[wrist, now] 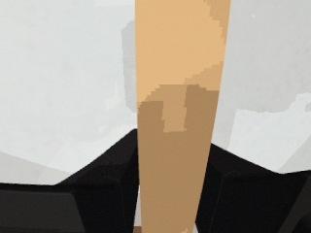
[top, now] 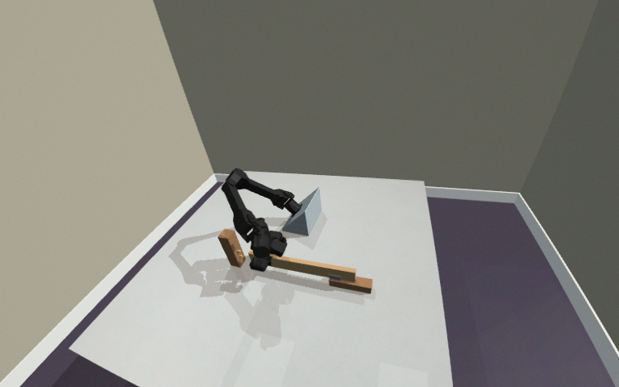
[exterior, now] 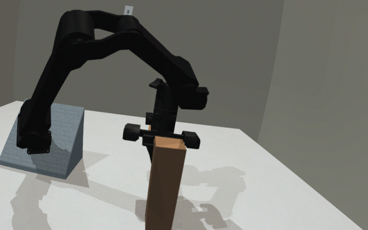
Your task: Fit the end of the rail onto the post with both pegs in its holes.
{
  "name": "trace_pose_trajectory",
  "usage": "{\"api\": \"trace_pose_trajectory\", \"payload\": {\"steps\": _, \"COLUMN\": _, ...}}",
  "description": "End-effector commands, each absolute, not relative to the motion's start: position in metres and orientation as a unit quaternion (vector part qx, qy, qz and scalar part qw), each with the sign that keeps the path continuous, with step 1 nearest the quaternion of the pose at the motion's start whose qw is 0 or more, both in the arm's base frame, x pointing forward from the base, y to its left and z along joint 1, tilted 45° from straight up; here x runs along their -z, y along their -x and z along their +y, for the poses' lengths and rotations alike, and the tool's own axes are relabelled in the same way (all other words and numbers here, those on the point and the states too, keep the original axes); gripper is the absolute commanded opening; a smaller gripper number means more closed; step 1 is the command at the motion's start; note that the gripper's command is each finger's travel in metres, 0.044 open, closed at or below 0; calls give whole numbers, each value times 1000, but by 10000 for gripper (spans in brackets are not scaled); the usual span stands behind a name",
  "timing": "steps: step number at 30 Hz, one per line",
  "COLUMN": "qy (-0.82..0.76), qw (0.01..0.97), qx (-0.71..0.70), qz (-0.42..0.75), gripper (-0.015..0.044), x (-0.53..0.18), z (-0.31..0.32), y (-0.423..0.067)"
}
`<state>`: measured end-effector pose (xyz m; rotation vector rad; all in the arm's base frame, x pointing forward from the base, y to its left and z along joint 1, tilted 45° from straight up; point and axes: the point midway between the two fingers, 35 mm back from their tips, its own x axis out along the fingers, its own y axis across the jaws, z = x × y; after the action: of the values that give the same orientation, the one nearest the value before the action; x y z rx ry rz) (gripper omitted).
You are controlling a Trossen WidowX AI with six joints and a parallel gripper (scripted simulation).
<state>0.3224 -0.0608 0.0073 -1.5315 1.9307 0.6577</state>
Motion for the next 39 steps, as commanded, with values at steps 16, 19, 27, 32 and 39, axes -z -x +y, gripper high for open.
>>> {"api": "trace_pose_trajectory", "payload": {"steps": 16, "qy": 575, "qw": 298, "qx": -249, "qz": 720, "gripper": 0, "x": -12, "z": -54, "y": -325}}
{"api": "trace_pose_trajectory", "payload": {"steps": 19, "qy": 575, "qw": 298, "qx": -249, "qz": 720, "gripper": 0, "x": -11, "z": -55, "y": -325}}
{"api": "trace_pose_trajectory", "payload": {"steps": 27, "qy": 575, "qw": 297, "qx": -249, "qz": 720, "gripper": 0, "x": -9, "z": -57, "y": -324}}
{"api": "trace_pose_trajectory", "payload": {"steps": 32, "qy": 575, "qw": 297, "qx": -249, "qz": 720, "gripper": 0, "x": -10, "z": -56, "y": -324}}
{"api": "trace_pose_trajectory", "payload": {"steps": 39, "qy": 575, "qw": 298, "qx": -249, "qz": 720, "gripper": 0, "x": -11, "z": -55, "y": -324}}
